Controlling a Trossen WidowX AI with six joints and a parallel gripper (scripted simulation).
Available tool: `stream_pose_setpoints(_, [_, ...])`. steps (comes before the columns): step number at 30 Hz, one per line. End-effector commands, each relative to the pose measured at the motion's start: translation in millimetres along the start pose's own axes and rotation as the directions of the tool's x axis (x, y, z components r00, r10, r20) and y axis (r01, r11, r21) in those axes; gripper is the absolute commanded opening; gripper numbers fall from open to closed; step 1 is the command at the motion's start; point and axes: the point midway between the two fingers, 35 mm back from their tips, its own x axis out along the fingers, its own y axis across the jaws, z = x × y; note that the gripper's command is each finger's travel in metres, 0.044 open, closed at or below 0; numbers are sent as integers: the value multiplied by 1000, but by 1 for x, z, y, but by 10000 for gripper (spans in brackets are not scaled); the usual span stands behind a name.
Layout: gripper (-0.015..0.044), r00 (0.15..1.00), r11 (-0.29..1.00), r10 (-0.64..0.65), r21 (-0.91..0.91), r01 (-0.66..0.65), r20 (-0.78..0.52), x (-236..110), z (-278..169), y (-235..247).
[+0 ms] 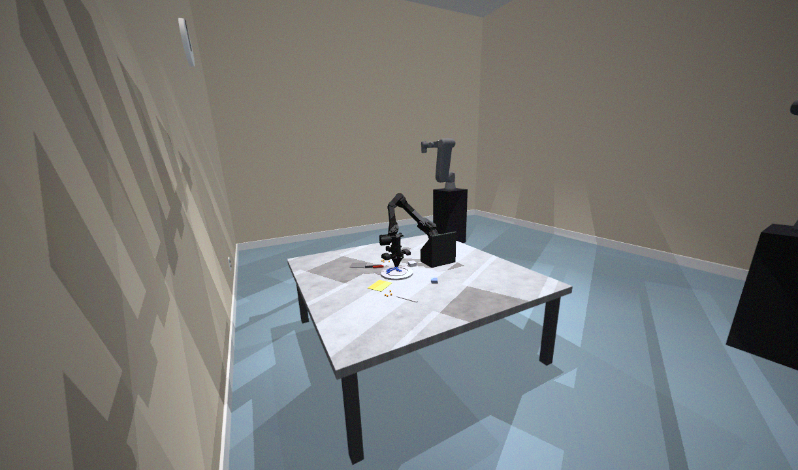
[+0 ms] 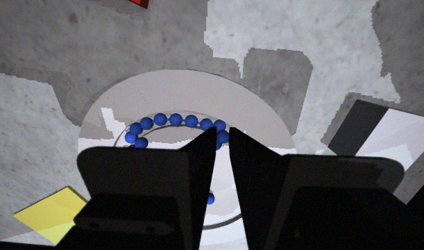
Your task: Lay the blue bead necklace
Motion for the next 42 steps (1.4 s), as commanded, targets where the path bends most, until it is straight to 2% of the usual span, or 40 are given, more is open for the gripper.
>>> stream_pose_setpoints(1, [0, 1000, 1000, -11, -7, 11, -5, 3, -1, -3])
stream_pose_setpoints(6, [0, 1000, 1000, -11, -7, 11, -5, 3, -1, -3])
stream_pose_setpoints(23, [440, 1000, 1000, -8, -5, 8, -4, -9, -1, -2])
stream_pose_setpoints(42, [440, 1000, 1000, -11, -7, 11, -6, -13, -2, -3])
